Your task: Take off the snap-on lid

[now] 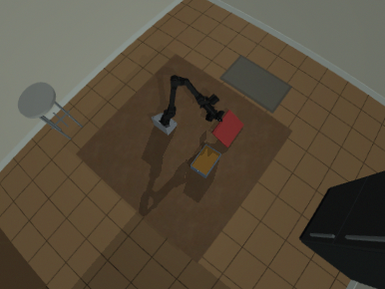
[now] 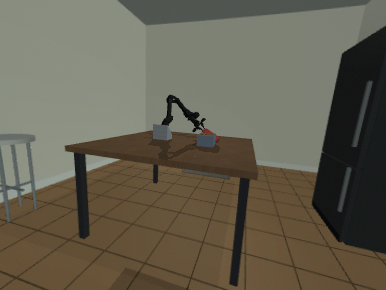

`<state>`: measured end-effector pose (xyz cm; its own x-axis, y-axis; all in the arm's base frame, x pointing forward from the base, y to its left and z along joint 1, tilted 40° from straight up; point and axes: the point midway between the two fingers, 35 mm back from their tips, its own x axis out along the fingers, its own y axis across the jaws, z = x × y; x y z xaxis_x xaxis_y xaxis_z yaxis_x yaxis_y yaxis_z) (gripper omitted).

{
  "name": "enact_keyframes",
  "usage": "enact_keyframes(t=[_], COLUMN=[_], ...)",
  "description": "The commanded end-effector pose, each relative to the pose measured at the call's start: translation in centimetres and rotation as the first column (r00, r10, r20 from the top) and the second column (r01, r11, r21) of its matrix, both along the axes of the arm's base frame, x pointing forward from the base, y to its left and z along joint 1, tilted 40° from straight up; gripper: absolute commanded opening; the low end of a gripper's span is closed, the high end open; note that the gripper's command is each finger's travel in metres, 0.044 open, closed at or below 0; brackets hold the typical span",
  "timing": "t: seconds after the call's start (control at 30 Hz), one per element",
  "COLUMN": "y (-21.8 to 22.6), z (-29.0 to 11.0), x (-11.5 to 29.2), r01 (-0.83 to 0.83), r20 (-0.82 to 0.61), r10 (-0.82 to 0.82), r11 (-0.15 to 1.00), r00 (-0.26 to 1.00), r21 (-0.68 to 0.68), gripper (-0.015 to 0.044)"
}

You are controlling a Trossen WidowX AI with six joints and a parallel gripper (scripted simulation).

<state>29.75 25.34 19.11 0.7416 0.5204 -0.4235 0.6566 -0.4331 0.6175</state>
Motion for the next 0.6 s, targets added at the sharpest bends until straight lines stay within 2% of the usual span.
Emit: enact_keyframes(t=[0.0, 0.57], y=[0.7, 1.6], z=[-1.1, -2.1], x=[-0.3, -0.4], r01=[-0.021, -0.021], r20=[-0.021, -0.021], r10=[0.021, 0.021], r11=[1.000, 1.000], r00=[1.000, 1.000], r21=[-0.013, -0.012], gripper=[0.0000, 0.0000])
